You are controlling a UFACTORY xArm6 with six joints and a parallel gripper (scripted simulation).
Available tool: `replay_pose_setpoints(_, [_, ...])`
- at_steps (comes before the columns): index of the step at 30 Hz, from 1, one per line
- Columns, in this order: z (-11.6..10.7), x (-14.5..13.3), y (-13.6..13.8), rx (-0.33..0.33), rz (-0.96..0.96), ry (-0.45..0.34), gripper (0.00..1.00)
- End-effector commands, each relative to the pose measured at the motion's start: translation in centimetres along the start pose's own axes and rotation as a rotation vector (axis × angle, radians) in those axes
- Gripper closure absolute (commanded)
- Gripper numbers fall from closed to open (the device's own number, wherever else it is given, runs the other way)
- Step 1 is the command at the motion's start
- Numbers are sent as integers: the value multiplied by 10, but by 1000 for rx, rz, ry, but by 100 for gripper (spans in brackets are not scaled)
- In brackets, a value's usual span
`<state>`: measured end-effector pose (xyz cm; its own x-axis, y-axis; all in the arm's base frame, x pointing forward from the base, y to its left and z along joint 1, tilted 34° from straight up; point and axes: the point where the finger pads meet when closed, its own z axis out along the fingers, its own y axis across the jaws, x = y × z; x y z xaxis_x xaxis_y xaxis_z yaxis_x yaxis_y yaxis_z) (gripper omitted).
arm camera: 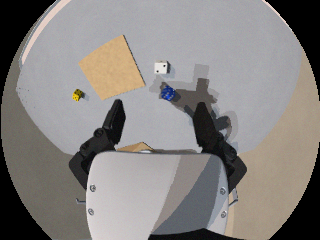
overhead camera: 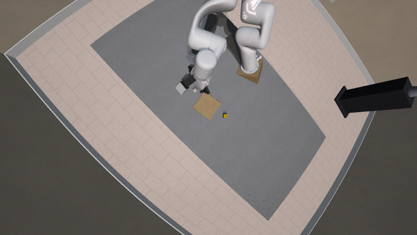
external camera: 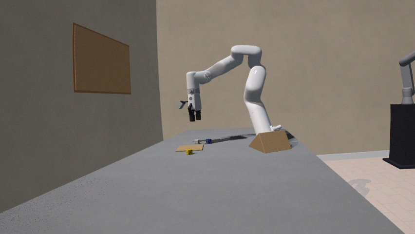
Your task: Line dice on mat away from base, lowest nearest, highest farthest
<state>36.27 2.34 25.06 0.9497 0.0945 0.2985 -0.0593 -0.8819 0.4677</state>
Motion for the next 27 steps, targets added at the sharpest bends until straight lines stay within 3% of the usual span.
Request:
replay_pose_setpoints(1, [-1, 1, 1, 1, 2, 3, 0])
replay_pose_setpoints(11, [0, 1, 1, 1, 39, 3, 0])
replay_pose_setpoints(27, [17, 3, 1, 1, 581, 4, 0])
